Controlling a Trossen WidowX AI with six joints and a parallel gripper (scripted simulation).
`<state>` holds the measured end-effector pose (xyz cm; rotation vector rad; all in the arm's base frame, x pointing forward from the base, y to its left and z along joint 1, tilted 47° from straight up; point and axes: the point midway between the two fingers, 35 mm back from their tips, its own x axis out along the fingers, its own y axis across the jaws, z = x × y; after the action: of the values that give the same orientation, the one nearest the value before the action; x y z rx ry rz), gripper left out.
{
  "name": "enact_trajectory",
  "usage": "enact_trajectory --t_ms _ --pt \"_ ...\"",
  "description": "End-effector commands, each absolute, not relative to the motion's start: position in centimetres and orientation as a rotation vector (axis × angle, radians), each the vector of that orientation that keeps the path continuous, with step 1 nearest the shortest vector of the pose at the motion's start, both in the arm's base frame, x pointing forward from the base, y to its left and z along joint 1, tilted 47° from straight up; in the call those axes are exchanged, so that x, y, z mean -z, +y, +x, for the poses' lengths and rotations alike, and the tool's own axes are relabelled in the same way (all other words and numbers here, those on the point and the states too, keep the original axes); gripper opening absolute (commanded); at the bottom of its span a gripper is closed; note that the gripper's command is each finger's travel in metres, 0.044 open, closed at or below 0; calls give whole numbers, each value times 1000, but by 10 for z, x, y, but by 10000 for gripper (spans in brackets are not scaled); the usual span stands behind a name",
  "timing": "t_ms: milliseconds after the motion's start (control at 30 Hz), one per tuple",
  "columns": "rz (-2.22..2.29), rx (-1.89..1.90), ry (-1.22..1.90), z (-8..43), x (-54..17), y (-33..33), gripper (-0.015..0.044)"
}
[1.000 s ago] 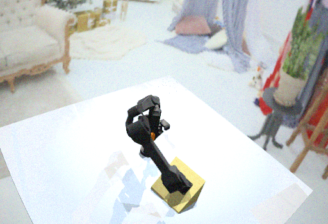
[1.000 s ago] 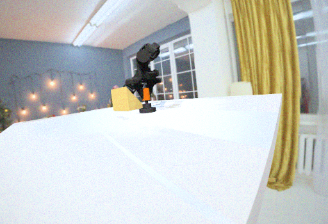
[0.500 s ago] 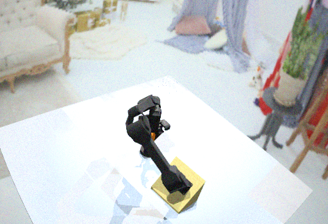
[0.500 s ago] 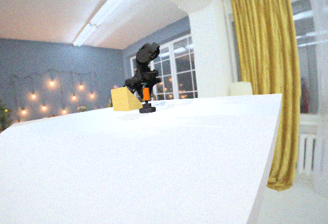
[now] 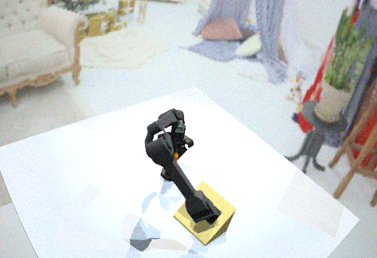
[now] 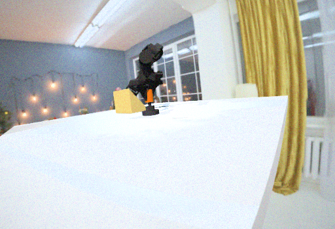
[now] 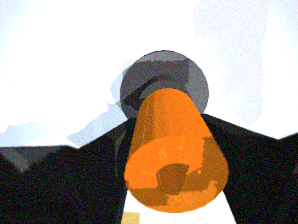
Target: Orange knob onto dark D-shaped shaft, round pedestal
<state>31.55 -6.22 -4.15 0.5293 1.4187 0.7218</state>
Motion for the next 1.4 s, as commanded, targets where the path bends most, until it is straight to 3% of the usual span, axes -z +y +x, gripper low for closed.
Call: enact_trajectory --t_ms 0,1367 --pt "509 -737 1406 316 42 -62 0" --pt "345 -873 1311 316 42 -62 0"
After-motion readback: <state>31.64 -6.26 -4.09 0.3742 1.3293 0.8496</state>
